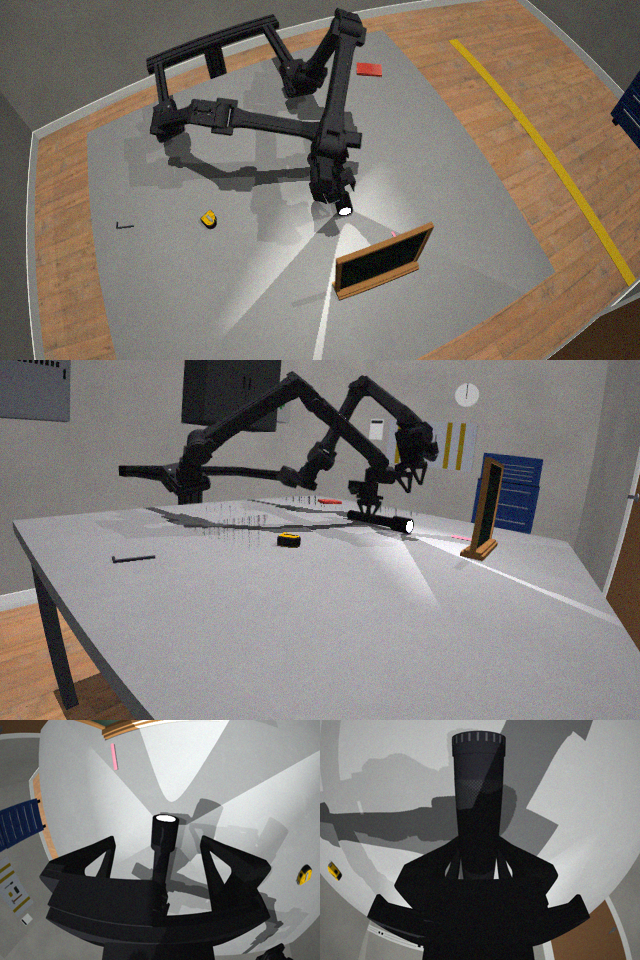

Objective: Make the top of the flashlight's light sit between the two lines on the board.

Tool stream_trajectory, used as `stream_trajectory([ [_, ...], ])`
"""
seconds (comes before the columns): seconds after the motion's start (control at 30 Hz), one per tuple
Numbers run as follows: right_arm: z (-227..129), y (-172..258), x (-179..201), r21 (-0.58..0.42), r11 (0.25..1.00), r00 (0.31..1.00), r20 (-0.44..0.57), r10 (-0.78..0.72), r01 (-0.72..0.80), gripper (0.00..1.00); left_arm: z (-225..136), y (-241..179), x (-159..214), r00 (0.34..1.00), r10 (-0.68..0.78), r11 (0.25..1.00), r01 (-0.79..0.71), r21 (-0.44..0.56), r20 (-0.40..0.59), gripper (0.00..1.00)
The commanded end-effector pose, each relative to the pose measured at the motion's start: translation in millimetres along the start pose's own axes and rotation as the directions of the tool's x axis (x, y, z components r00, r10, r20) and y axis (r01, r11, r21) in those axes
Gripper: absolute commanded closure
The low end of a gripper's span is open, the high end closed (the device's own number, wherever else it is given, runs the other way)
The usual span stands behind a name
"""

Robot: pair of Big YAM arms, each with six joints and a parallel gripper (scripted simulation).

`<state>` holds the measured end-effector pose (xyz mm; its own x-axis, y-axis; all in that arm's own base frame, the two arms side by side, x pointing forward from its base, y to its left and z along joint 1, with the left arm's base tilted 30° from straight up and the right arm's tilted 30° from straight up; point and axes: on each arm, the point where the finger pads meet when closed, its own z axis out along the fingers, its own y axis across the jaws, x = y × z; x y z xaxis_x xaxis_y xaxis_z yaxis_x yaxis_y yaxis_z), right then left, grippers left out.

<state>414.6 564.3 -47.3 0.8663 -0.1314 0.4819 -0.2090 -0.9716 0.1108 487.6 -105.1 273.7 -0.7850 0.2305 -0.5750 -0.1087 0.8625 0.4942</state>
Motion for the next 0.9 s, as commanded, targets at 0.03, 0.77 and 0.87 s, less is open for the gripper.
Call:
stream_trajectory([
  [0.03,3.2,-1.0,24.0,0.003,1.0,1.0,-0.01,0.024,-0.023,0.71,-26.0,7.5,-9.4,1.0,-0.007,1.0,0.007,-0.004,-0.026,0.0],
  [0.77,3.2,-1.0,24.0,0.003,1.0,1.0,-0.01,0.024,-0.023,0.71,-16.9,11.9,40.7,0.981,0.102,0.994,-0.109,-0.029,-0.163,0.0],
  [0.87,3.2,-1.0,24.0,0.003,1.0,1.0,-0.01,0.024,-0.023,0.71,-7.1,12.4,43.8,0.979,0.102,0.993,-0.109,-0.032,-0.177,0.0],
])
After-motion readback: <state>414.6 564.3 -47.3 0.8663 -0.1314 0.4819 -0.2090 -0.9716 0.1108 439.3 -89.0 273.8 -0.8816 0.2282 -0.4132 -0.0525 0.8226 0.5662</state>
